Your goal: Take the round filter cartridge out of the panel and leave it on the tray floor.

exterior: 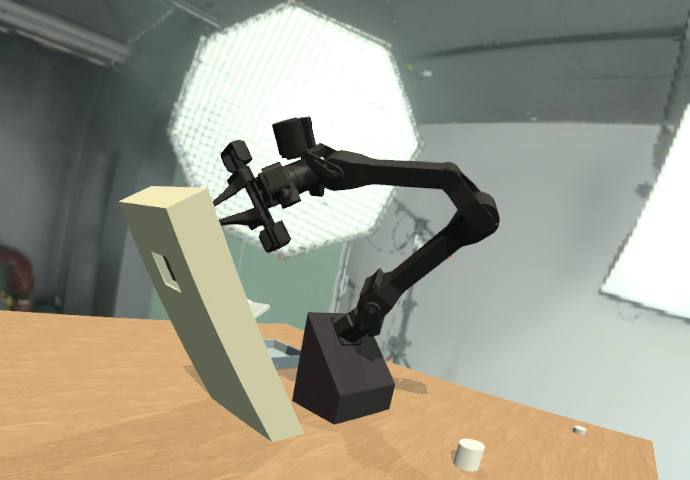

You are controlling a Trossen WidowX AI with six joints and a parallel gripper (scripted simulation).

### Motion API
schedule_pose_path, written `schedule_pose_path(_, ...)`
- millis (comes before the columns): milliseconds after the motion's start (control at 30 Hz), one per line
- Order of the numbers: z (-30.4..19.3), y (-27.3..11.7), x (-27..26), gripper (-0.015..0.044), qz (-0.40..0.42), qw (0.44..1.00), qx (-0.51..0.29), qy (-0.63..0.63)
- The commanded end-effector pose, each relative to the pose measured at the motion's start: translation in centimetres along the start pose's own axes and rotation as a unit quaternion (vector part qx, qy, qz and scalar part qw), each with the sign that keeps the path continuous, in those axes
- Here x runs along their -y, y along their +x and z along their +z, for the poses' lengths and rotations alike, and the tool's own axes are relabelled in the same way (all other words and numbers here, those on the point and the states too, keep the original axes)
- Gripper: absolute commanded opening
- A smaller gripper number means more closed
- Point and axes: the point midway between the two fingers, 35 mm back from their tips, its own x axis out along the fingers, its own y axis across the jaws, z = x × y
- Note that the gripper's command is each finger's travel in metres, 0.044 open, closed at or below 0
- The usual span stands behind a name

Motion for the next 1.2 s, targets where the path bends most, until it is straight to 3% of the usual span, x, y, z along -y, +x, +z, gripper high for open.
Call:
schedule_pose_path(0,1.8,-1.3,-3.8,0.0113,0.029,0.998,0.053,-0.025)
schedule_pose_path(433,1.8,-1.1,-3.8,0.0113,0.029,0.998,0.053,-0.025)
schedule_pose_path(1167,2.0,2.5,-3.9,0.0113,0.031,0.998,0.051,-0.027)
